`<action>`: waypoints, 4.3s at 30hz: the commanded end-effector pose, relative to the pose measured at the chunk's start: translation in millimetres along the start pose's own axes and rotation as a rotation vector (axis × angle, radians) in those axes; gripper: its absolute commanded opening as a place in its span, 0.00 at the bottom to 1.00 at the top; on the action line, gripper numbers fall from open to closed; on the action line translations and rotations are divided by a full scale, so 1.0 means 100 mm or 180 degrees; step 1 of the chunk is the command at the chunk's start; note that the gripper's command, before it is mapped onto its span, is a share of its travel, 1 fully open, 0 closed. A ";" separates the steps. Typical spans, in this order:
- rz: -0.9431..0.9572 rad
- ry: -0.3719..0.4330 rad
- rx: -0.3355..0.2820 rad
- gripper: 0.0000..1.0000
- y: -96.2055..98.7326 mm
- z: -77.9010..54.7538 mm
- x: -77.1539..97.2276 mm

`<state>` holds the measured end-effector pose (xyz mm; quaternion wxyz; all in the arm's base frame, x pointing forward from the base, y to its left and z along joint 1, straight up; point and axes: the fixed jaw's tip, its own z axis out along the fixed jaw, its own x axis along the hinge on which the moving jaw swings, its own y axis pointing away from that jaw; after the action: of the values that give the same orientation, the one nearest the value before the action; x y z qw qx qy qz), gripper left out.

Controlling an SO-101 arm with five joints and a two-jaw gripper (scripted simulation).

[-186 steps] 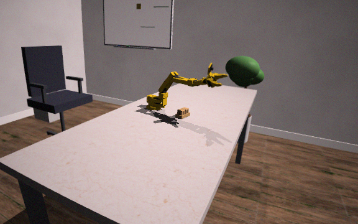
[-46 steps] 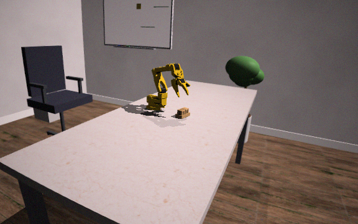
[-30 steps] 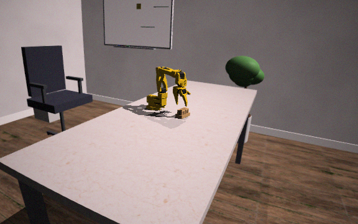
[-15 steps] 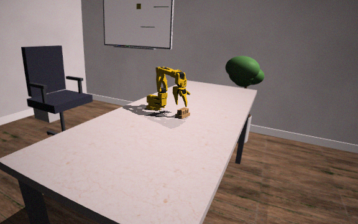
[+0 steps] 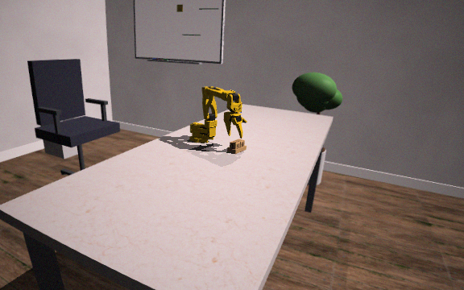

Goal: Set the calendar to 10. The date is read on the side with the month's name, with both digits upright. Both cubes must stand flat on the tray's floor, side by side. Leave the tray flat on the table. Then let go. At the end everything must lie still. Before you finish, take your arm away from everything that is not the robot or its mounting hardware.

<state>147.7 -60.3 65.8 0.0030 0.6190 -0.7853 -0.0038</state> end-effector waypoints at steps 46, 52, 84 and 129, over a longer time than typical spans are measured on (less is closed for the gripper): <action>-0.0015 0.0004 0.0054 0.35 -0.02 0.37 0.01; -0.0015 0.0004 0.0054 0.33 -0.03 0.37 0.01; -0.0014 0.0003 0.0054 0.17 -0.12 0.37 0.01; -0.0014 0.0003 0.0054 0.00 -0.09 0.03 0.01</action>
<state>149.2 -61.0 45.0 0.0159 0.6187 -0.7850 -0.0259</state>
